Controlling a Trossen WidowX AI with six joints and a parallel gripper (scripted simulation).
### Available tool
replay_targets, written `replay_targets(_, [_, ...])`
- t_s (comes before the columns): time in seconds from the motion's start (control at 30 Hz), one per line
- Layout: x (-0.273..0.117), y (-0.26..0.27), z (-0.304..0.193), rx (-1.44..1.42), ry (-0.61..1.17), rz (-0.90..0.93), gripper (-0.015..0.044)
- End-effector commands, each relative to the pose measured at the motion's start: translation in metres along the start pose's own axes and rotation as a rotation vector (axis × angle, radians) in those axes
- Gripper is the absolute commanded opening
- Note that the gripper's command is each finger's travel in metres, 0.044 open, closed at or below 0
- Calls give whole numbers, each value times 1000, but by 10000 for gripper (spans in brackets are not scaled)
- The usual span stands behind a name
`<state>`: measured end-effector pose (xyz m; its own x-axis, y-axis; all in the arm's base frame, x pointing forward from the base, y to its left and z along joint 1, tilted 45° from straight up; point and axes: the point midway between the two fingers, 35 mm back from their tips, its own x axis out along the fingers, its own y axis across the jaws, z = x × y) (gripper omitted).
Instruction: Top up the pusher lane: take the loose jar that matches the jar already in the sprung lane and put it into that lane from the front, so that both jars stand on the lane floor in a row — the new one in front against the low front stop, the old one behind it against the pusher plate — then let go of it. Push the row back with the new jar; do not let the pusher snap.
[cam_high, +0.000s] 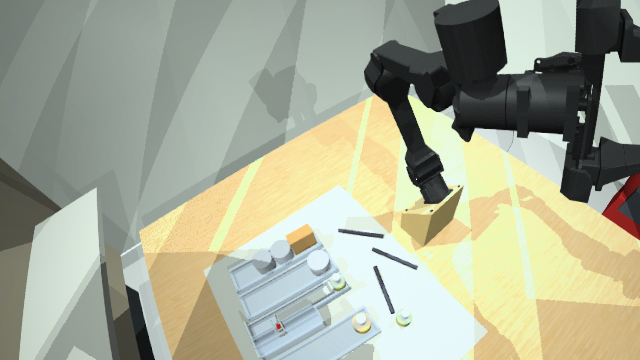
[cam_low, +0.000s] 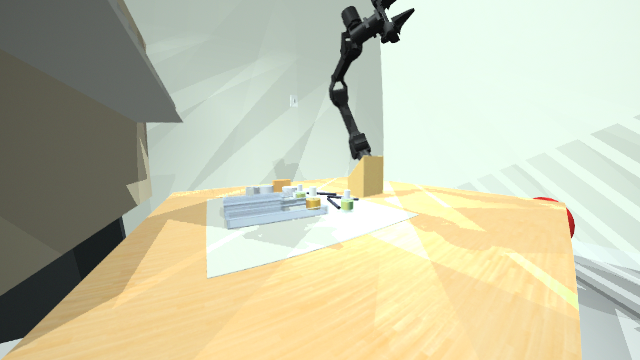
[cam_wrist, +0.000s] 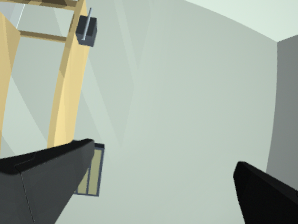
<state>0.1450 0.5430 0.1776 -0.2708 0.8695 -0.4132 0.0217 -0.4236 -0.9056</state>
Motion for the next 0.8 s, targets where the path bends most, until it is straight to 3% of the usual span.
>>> replay_targets(0.0, [0, 2, -2, 17, 6, 6, 426])
replay_targets(0.4, [-43, 173, -84, 1105, 555, 311, 440])
replay_targets(0.77, [-124, 302, -96, 1808, 1238, 338, 440])
